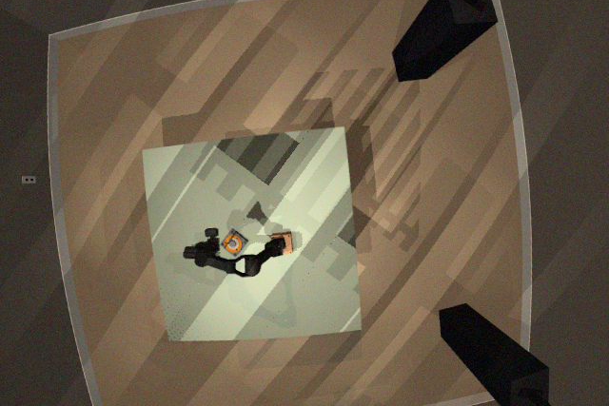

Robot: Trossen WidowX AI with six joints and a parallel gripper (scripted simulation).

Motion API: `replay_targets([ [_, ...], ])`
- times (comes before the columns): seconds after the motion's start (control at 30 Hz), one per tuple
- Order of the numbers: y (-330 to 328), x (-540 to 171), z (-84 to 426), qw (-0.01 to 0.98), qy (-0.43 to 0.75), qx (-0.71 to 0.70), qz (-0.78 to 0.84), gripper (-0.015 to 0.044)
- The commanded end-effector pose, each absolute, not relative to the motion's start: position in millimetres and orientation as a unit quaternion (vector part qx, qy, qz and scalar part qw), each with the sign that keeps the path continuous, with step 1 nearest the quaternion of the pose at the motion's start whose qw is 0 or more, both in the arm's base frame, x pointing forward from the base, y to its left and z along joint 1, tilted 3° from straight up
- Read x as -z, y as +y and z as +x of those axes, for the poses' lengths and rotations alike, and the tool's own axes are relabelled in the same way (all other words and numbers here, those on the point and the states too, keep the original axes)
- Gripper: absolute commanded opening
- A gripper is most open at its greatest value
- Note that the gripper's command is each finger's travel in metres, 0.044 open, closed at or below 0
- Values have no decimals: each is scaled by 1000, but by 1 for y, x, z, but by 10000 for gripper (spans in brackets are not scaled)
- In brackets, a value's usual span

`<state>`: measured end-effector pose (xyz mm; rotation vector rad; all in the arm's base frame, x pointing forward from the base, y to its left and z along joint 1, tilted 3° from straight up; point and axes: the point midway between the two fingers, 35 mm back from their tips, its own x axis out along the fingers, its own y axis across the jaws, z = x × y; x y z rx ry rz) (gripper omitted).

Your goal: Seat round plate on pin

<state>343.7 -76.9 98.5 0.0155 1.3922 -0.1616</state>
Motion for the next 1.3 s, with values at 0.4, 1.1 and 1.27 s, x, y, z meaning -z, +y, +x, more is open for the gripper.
replay_targets([
  [0.4, -60, -41, 333, 718, 694, 45, 5, 0],
  [1.1, -45, -26, 340, 718, 694, 44, 5, 0],
  [1.27, -40, -25, 340, 718, 694, 44, 5, 0],
])
